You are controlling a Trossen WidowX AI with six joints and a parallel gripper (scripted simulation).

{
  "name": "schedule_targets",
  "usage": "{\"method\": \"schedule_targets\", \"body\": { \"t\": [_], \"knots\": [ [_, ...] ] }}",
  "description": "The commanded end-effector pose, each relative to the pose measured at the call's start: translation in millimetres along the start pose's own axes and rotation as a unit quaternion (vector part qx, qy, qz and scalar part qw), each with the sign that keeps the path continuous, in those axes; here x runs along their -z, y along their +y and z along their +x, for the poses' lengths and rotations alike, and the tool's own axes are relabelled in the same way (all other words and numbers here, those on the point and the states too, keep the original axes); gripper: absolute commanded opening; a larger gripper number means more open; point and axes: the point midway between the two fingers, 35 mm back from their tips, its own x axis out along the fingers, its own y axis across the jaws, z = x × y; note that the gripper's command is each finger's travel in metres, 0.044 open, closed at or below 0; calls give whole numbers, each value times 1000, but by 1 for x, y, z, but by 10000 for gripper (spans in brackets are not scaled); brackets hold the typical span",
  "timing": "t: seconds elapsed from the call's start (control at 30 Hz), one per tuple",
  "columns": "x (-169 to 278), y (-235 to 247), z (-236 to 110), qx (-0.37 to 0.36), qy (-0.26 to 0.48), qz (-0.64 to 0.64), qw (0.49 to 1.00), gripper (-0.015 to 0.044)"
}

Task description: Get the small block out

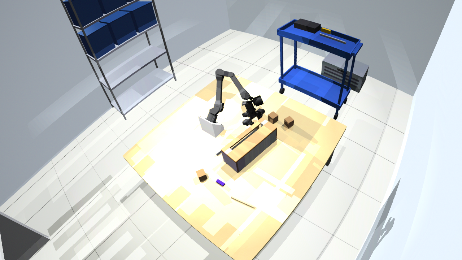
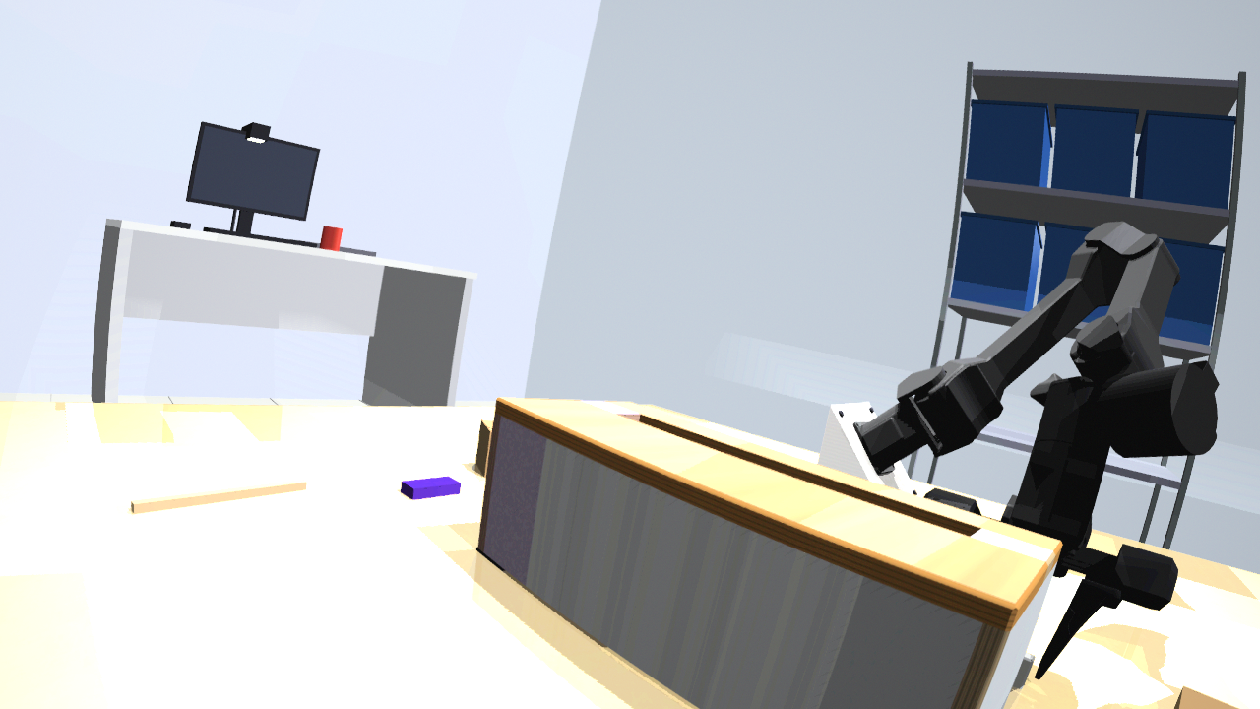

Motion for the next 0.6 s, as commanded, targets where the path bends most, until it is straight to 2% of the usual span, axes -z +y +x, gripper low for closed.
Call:
{"method": "schedule_targets", "body": {
  "t": [0.0, 0.27, 0.53, 0.57],
  "knots": [
    [-4, 3, 8, -4, -1, 4, 1000, 285],
    [-10, 3, 17, -3, -1, 4, 1000, 285],
    [-10, 3, 17, -3, -1, 4, 1000, 75],
    [-10, 3, 17, -3, -1, 4, 1000, 68]
  ]
}}
